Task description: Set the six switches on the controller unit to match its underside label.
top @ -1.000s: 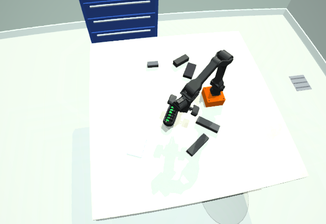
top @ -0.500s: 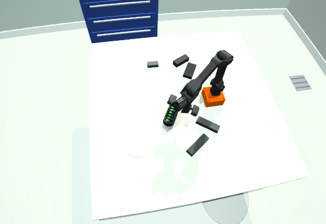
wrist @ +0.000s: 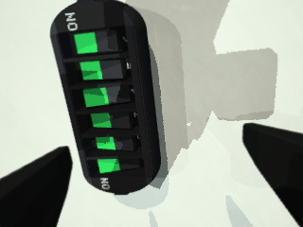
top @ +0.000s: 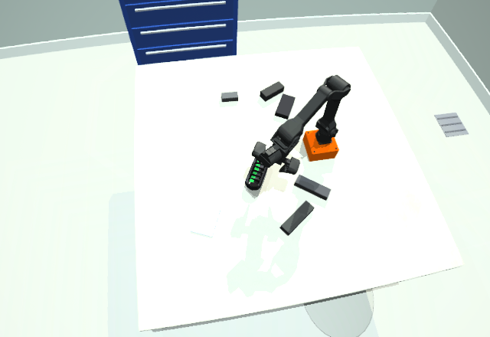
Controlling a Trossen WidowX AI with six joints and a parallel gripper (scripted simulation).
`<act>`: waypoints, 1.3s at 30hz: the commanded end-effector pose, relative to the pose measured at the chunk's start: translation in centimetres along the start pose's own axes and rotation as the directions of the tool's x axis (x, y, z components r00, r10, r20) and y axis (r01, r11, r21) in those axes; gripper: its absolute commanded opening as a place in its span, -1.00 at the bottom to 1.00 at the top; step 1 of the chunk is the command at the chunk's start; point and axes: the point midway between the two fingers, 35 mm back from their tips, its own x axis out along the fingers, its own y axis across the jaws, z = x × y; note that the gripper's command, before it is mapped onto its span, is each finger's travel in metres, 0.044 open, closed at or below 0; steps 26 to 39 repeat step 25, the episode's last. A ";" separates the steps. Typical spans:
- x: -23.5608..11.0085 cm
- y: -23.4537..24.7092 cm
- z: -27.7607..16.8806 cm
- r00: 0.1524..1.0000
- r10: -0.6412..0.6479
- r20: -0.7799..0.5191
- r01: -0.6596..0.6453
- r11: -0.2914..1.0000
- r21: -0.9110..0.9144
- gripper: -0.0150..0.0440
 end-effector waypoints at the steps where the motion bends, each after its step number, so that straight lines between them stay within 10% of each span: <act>1: -2.9 0.8 -0.3 1.000 0.004 -0.009 -0.004 1.000 0.002 0.64; 14: -7.6 1.6 0.1 1.000 0.005 -0.009 -0.005 1.000 0.002 -0.49; 39: -7.6 1.6 0.1 1.000 0.005 -0.009 -0.005 1.000 0.002 -0.49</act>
